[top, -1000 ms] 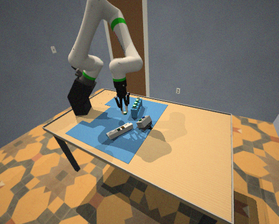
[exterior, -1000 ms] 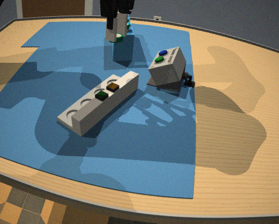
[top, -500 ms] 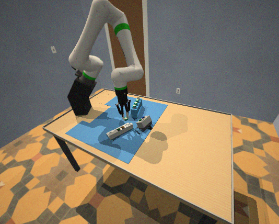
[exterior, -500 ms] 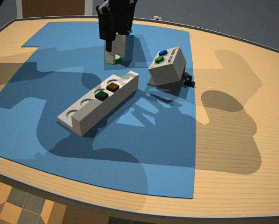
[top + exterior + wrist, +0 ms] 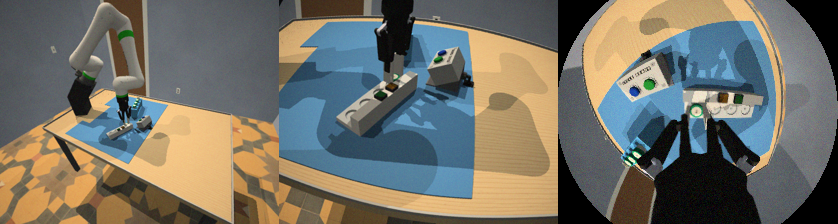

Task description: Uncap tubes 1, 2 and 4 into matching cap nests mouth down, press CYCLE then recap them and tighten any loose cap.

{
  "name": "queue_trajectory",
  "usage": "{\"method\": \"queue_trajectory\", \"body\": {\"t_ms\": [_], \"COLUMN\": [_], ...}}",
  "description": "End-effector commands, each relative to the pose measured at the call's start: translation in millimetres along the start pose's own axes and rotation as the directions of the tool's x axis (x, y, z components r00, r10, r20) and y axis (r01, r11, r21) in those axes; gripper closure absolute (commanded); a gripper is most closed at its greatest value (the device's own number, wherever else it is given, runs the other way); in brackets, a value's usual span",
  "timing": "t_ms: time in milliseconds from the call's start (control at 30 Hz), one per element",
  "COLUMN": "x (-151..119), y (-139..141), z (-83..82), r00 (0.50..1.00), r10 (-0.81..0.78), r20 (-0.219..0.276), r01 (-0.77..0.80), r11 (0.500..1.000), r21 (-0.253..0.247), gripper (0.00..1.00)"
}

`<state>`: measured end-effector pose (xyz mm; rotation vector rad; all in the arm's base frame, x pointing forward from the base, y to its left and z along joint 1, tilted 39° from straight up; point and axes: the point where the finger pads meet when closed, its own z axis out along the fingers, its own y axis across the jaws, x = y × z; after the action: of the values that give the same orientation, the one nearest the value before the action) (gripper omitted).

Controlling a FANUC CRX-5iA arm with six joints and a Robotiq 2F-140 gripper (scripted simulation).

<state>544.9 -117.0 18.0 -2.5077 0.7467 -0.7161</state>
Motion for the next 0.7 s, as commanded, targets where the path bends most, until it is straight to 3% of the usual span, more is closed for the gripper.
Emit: {"method": "queue_trajectory", "body": {"t_ms": [0,667], "x": [0.3,-0.1], "y": [0.1,0.2], "z": [0.4,7.4], "r00": [1.000,1.000], "r10": [0.000,0.000], "r20": [0.000,0.000], "r01": [0.000,0.000], "r11": [1.000,1.000], "r21": [0.000,0.000], "gripper": [1.00,1.00]}}
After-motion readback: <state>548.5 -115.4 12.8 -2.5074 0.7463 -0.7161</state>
